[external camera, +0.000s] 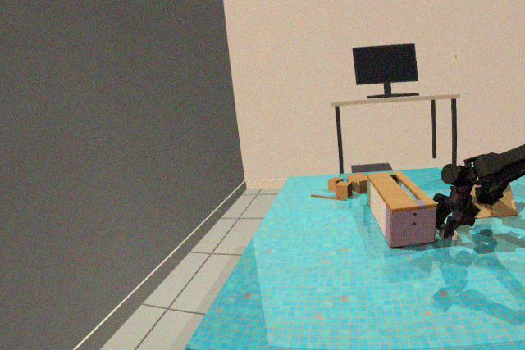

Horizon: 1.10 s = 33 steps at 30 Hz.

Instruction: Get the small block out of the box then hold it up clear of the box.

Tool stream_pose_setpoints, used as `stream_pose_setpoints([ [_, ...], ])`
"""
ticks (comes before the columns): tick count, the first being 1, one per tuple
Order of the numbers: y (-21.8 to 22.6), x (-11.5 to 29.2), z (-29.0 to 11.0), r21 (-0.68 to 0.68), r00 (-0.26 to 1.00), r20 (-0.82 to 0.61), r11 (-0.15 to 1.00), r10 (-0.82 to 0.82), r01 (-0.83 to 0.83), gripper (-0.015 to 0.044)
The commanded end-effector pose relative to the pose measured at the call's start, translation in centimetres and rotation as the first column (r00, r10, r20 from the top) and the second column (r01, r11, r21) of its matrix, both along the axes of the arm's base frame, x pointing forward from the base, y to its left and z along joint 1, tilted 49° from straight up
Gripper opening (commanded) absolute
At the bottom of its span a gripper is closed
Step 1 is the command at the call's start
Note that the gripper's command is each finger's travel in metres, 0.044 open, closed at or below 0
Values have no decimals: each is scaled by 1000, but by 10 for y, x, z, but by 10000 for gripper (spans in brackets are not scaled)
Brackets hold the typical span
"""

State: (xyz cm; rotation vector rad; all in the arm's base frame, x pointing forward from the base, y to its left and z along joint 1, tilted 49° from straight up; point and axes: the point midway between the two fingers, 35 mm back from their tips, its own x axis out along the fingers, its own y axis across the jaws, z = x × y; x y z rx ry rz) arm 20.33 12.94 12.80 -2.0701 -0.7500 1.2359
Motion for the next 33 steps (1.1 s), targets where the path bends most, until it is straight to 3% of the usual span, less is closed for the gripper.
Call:
stream_pose_setpoints([
  [1,4,-2,-6,2,1000,-7,1000,-5,5,285],
  [5,7,-2,-8,5,1000,-4,1000,-5,5,285],
  [12,7,-2,-8,5,1000,-4,1000,-5,5,101],
  [15,7,-2,-8,5,1000,-4,1000,-5,5,81],
  [18,5,-2,-7,3,1000,-8,1000,-7,7,3],
  [33,-28,0,20,-10,1000,-9,1000,1,-1,0],
])
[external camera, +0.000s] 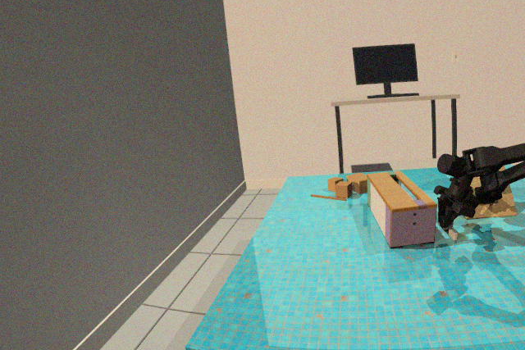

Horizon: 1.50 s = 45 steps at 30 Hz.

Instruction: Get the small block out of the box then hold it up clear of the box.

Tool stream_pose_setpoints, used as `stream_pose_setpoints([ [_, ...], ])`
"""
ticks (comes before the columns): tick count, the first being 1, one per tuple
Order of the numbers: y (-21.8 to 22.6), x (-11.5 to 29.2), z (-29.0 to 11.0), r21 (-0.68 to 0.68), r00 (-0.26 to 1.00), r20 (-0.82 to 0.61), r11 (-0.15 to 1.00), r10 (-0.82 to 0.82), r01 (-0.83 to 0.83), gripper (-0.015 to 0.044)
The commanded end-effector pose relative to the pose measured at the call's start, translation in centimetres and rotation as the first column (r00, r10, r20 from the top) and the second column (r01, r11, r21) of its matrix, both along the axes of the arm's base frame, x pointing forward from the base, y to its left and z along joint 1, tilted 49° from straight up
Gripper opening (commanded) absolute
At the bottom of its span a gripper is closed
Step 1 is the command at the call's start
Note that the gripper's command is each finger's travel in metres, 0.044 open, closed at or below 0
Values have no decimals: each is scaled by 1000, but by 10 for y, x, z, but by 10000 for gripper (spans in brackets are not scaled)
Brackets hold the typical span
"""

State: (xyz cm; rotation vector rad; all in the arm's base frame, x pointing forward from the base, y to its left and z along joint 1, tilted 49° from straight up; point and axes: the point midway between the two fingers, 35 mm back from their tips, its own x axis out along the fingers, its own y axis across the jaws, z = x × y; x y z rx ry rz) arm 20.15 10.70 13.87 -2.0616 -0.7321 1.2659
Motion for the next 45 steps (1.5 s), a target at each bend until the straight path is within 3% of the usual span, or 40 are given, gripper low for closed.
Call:
stream_pose_setpoints([
  [1,-8,1,11,4,1000,16,1000,2,-2,0],
  [10,-18,0,23,27,1000,-5,999,-22,22,0],
  [21,-24,2,22,134,917,-326,949,-229,285,0],
  [35,-31,4,19,125,613,-697,778,-373,616,0],
  [45,-35,5,18,42,353,-857,630,-377,775,0],
])
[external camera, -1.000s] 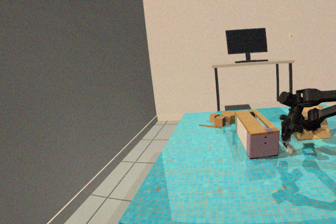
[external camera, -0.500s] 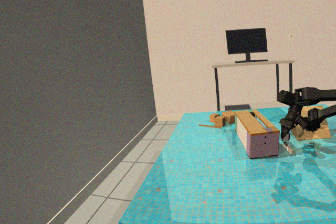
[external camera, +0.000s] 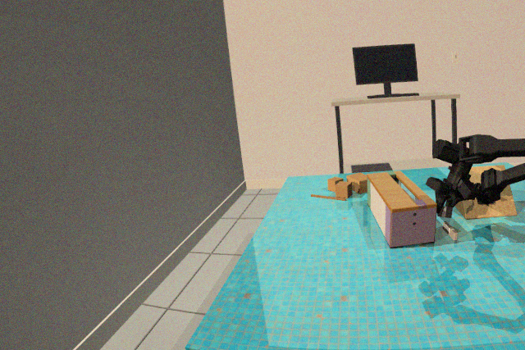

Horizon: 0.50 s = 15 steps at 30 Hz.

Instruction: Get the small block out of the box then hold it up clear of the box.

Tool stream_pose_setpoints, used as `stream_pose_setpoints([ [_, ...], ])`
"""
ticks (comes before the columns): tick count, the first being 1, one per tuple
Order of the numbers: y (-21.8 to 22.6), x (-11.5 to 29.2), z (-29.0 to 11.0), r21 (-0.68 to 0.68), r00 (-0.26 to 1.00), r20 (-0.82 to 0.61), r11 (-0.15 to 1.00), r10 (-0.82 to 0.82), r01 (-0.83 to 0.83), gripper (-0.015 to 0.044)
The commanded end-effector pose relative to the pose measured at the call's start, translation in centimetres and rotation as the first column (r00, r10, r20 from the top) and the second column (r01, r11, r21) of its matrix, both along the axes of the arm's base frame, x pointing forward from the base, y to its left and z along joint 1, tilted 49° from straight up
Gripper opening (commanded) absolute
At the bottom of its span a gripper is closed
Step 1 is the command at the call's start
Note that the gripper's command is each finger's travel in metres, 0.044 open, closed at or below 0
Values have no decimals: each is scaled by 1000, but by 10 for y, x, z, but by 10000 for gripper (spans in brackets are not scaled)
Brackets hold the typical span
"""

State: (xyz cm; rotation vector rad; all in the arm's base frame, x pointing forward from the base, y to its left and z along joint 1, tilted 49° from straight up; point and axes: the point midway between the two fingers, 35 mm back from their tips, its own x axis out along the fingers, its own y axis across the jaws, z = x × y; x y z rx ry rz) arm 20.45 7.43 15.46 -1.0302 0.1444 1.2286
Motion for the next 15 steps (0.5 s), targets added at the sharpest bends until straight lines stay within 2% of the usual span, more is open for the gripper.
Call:
stream_pose_setpoints([
  [1,-3,2,1,31,995,-75,997,-71,73,0],
  [15,-15,4,2,111,886,-368,933,-281,342,0],
])
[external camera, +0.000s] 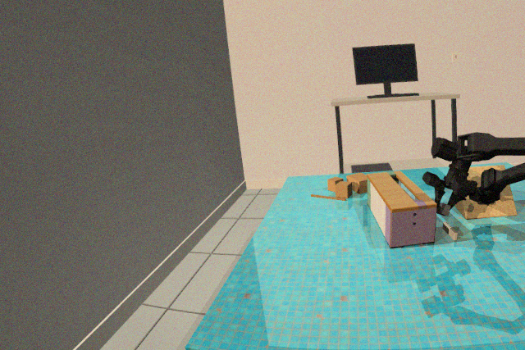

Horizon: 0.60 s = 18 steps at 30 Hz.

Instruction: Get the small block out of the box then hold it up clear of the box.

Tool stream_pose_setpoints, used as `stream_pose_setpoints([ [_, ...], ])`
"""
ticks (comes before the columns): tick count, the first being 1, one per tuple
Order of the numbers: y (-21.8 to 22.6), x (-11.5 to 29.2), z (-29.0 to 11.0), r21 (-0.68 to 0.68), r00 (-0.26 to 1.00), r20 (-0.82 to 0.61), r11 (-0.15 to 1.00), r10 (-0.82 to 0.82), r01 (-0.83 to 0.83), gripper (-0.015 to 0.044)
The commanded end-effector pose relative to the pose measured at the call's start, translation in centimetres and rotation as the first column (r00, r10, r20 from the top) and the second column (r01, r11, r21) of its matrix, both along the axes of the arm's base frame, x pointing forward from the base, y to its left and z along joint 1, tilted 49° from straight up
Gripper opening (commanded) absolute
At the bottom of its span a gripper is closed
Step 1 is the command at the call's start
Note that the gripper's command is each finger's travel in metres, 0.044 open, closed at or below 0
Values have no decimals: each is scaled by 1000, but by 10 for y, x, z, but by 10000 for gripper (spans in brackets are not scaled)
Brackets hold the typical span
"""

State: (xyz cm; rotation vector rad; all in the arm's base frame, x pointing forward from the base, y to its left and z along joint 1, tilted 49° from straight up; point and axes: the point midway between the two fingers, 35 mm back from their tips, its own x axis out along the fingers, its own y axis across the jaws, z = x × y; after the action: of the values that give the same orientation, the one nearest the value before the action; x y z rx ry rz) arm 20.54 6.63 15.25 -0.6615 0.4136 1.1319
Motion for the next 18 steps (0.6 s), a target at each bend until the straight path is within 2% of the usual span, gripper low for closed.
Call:
stream_pose_setpoints([
  [1,-10,4,5,34,993,-71,995,-90,92,0],
  [8,-28,6,12,94,941,-233,958,-245,273,0],
  [18,-51,10,22,184,739,-549,806,-390,562,0],
])
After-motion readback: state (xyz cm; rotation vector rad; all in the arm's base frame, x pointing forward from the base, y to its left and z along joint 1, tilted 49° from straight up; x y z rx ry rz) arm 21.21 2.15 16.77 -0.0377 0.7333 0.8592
